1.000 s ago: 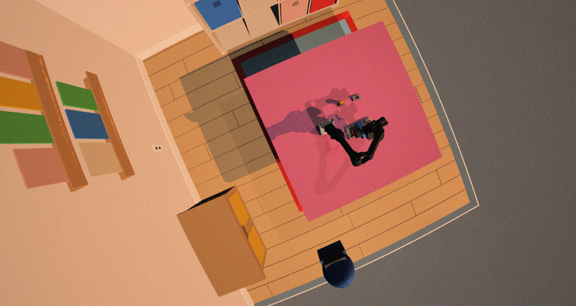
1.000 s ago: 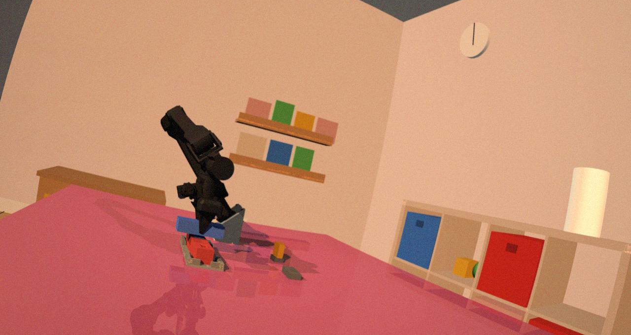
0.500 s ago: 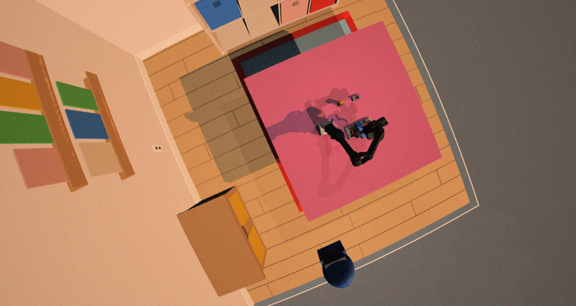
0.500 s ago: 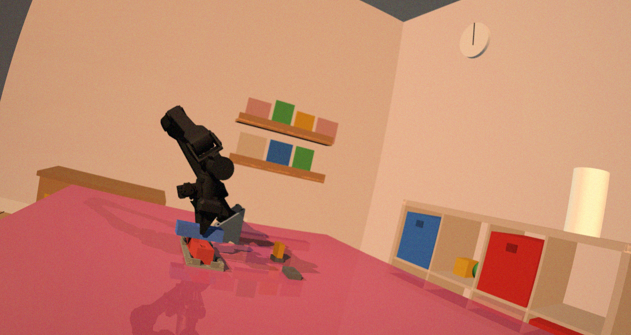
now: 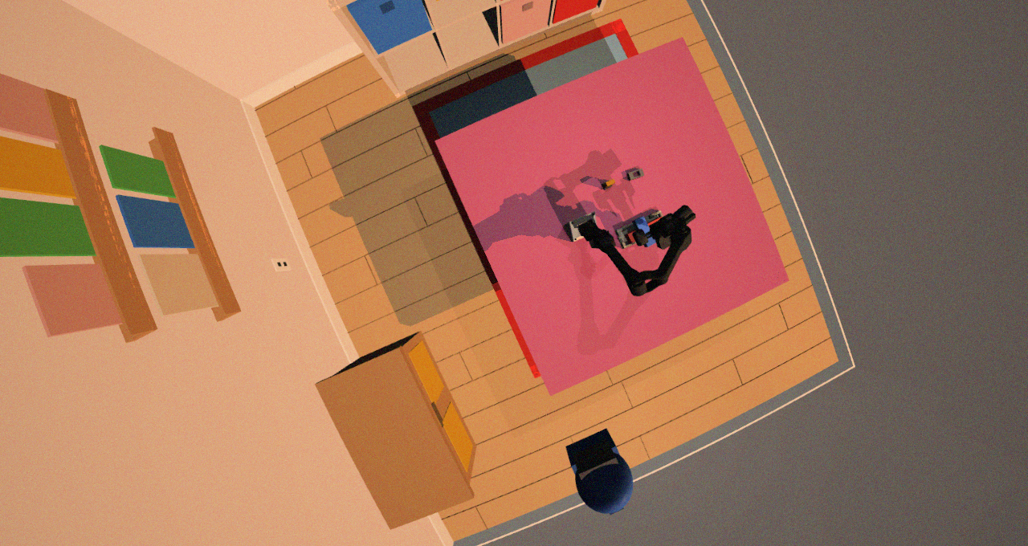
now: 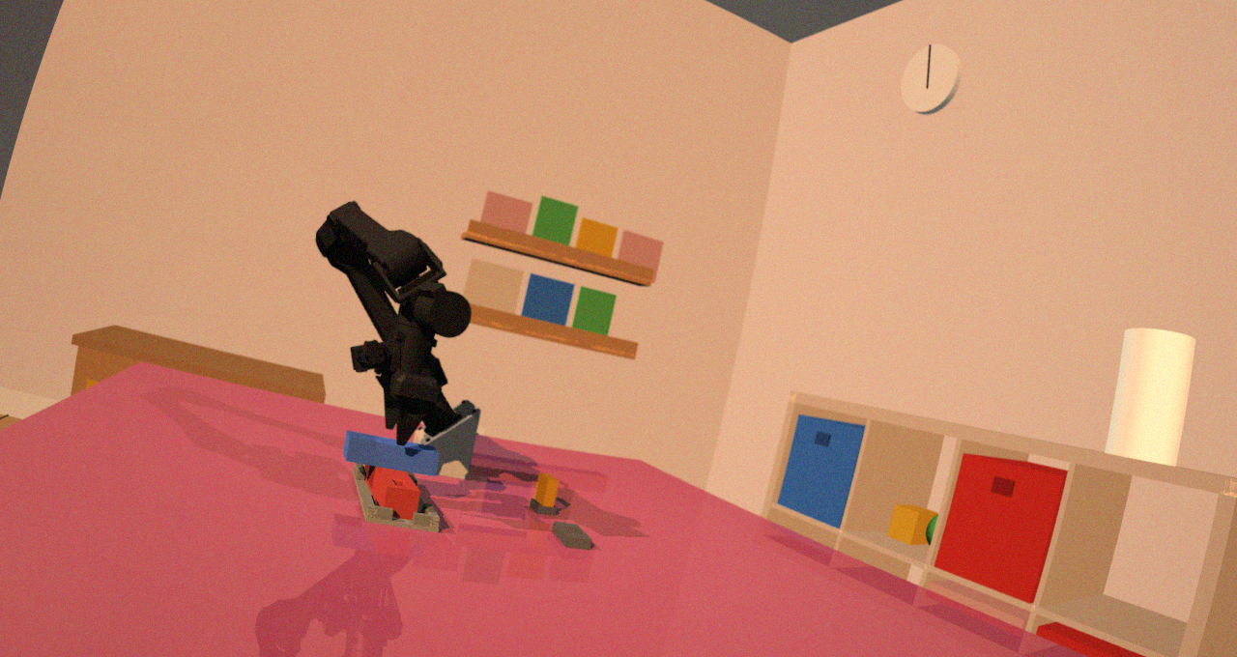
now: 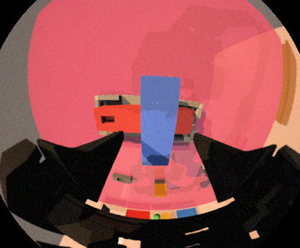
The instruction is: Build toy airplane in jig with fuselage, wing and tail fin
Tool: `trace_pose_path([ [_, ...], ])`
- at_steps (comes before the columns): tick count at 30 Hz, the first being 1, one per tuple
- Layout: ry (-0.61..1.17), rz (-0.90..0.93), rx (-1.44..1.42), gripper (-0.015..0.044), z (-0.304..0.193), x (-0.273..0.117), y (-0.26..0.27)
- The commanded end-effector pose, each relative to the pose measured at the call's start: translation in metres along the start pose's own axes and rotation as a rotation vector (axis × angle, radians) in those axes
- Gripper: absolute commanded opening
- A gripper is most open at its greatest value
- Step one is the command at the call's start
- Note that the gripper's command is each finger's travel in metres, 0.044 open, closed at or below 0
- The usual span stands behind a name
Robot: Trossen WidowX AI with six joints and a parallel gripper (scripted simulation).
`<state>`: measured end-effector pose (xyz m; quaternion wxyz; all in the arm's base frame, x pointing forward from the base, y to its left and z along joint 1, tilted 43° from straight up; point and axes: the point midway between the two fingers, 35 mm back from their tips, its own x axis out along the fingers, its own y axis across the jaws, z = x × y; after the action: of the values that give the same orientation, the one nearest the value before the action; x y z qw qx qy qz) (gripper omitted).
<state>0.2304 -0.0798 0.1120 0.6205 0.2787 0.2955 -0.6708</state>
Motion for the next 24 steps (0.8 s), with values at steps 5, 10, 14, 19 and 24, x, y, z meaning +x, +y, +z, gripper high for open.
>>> trace_pose_path([
  [5, -0.002, 0.018, 0.003, 0.0440, -0.0004, -0.0612, 0.0007],
  [10, -0.002, 0.018, -0.013, 0.0440, -0.0007, -0.0611, 0.0021],
  [14, -0.004, 0.017, -0.332, 0.0440, -0.0008, -0.0600, 0.0022],
  [19, -0.007, 0.016, -0.815, 0.0440, -0.0007, -0.0583, 0.0023],
  [24, -0.013, 0.015, -1.298, 0.0440, -0.0004, -0.0571, 0.0027],
])
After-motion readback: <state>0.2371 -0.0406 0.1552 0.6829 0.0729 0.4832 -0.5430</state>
